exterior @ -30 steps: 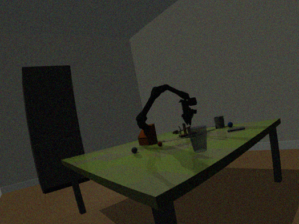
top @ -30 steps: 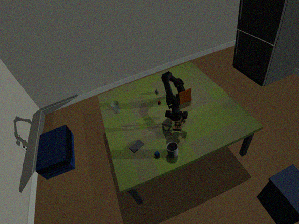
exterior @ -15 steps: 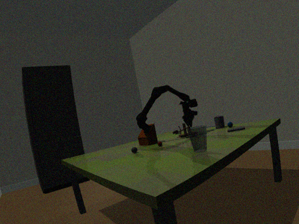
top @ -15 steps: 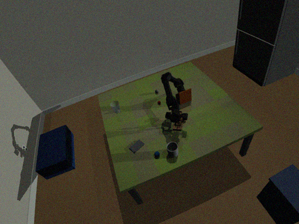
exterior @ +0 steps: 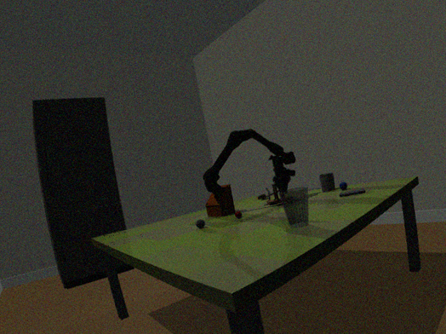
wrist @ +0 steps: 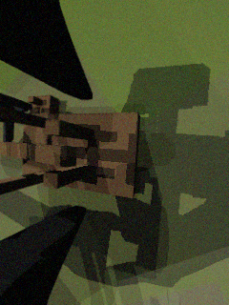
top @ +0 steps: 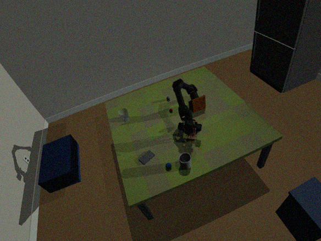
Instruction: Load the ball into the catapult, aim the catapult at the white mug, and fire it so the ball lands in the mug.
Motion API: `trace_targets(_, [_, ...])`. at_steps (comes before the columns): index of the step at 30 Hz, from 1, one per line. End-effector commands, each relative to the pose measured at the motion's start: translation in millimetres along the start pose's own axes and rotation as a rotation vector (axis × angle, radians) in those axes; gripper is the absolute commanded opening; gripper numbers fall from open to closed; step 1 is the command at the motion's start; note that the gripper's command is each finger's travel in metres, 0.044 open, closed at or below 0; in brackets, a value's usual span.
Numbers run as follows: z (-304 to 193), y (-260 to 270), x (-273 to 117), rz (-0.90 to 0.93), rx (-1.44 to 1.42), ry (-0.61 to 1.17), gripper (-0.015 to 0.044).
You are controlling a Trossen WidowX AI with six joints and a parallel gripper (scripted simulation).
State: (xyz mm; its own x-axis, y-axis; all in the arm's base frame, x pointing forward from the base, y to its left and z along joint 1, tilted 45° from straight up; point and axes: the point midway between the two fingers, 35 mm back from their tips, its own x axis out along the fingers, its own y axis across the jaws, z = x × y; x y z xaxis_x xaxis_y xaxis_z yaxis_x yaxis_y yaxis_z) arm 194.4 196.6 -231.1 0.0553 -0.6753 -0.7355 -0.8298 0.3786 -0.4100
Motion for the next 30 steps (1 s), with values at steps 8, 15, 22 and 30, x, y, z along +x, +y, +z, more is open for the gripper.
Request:
trace_targets(8, [-3, 0, 13, -0.007, -0.010, 0.009, 0.0440])
trace_targets(15, [-2, 0, 10, -0.001, -0.001, 0.004, 0.0256])
trace_targets(22, [-2, 0, 10, -0.001, -0.001, 0.004, 0.0131])
trace_targets(30, [-1, 1, -37, 0.000, -0.003, 0.005, 0.0000])
